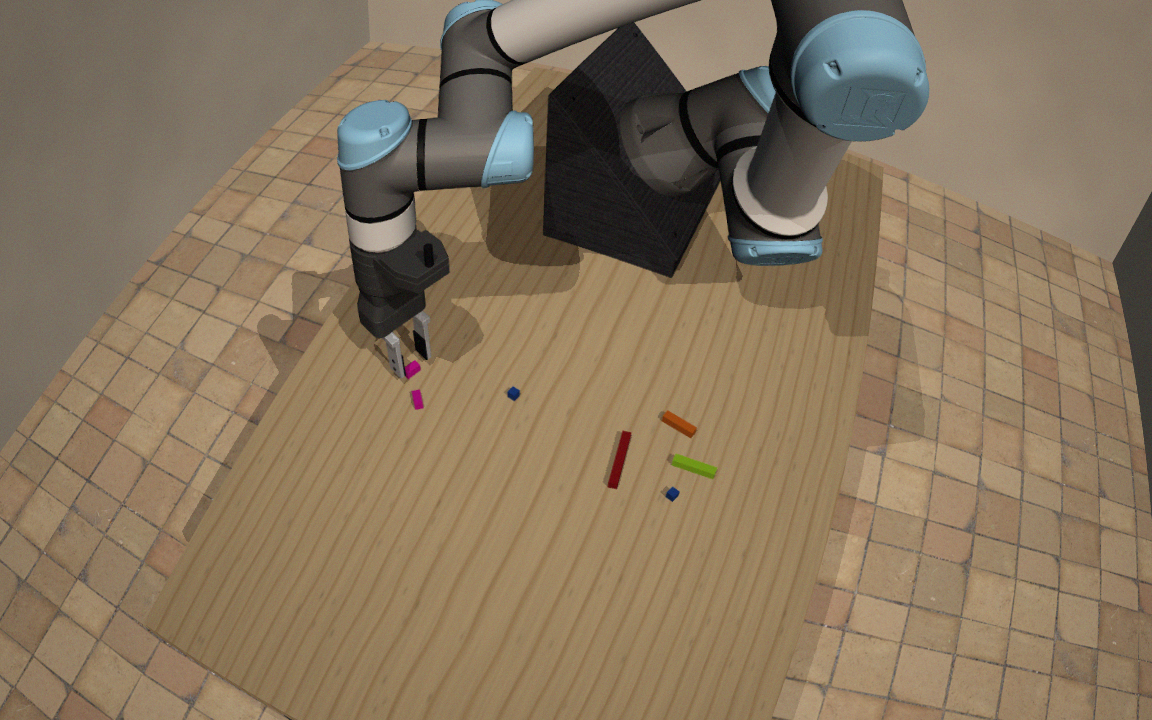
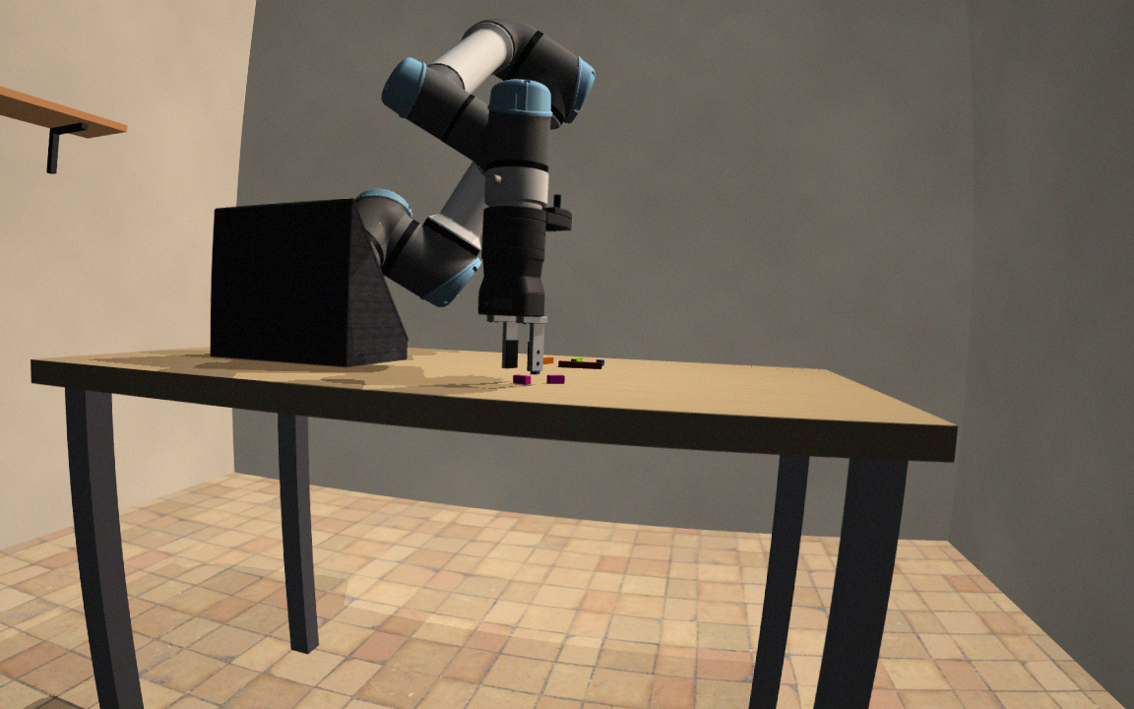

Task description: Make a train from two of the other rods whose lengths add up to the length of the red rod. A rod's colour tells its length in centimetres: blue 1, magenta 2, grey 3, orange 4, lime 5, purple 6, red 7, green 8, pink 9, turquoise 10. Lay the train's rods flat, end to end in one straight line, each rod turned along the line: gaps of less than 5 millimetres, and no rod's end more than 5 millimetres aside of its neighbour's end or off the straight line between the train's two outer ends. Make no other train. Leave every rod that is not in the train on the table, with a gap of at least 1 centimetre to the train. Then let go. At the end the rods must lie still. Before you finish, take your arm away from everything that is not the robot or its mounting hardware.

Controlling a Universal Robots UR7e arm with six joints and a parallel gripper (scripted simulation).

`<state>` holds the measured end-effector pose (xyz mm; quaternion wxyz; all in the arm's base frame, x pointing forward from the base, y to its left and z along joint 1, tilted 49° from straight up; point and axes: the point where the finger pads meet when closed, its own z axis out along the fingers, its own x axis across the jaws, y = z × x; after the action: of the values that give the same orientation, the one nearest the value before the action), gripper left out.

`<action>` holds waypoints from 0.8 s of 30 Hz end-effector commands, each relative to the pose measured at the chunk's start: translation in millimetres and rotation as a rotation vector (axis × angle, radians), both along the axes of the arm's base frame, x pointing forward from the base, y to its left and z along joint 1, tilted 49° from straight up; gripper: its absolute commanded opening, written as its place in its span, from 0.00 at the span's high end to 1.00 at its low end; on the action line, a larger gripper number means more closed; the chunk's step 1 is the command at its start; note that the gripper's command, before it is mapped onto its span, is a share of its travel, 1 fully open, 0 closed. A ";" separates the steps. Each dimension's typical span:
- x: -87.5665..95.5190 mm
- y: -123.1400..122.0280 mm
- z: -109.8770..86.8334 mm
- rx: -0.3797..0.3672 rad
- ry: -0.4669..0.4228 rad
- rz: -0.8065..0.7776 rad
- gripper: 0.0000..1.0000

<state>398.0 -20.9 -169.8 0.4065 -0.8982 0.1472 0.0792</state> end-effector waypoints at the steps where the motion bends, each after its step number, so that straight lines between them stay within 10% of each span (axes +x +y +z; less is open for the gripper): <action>1: 0.3 -0.6 0.1 -0.001 -0.001 -0.001 0.30; 24: 0.1 8.1 -7.5 -0.001 -0.001 -0.001 0.30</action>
<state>397.7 -13.1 -176.5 0.4065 -0.8982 0.1472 0.0793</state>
